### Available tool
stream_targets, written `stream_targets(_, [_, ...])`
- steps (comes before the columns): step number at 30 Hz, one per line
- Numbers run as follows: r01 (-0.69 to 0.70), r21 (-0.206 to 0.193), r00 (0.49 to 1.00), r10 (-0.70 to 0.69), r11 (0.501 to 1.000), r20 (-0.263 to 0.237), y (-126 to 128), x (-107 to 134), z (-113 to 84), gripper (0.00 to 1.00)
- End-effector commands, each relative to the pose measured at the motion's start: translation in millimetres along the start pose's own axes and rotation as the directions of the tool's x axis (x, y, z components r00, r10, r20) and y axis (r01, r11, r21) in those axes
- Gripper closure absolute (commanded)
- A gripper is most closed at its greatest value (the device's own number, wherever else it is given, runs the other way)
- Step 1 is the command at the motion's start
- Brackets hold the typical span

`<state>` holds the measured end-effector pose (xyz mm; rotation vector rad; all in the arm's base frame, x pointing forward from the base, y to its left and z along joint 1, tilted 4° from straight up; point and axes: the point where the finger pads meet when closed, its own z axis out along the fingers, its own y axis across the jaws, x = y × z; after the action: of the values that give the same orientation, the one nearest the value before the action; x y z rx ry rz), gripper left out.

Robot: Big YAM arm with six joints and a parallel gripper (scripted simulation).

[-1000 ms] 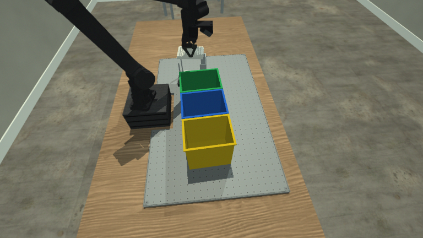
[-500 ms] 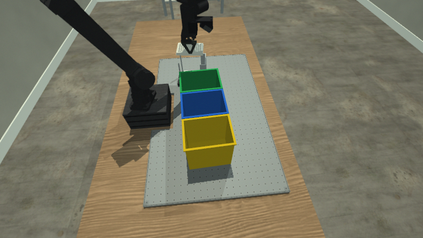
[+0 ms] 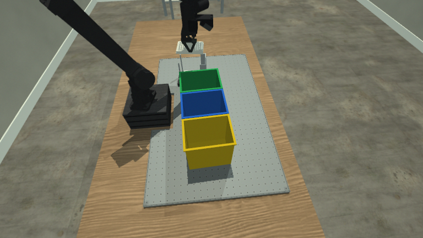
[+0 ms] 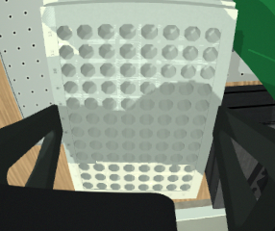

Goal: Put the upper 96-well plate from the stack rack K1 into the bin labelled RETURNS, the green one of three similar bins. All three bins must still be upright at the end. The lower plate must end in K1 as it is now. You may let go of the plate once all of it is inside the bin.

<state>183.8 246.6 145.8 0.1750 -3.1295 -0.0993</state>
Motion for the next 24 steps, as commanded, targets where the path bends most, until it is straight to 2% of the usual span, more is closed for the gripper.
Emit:
stream_targets(1, [0.0,-0.027,1.0,0.0,1.0,0.024,8.2,-8.3,-13.4,1.0])
stream_targets(8, [0.0,-0.027,1.0,0.0,1.0,0.024,8.2,-8.3,-13.4,1.0])
stream_targets(10, [0.065,-0.01,0.998,-0.065,0.998,0.004,-10.2,-2.6,-6.9,1.0])
stream_targets(13, [0.143,-0.01,0.99,-0.143,0.99,0.005,-19.8,-5.0,-6.7,1.0])
stream_targets(14, [0.144,-0.012,0.99,-0.144,0.99,0.009,-21.9,-6.9,-7.8,1.0])
stream_targets(15, [0.145,-0.027,0.989,-0.144,0.989,0.032,-18.6,-14.5,-16.9,1.0])
stream_targets(17, [0.144,-0.014,0.99,-0.144,0.99,0.012,-31.3,-9.7,-6.5,1.0])
stream_targets(23, [0.143,-0.009,0.99,-0.143,0.99,0.005,-45.5,-11.3,-6.3,1.0])
stream_targets(24, [0.148,-0.042,0.987,-0.145,0.988,0.066,-33.0,-31.6,-26.6,1.0])
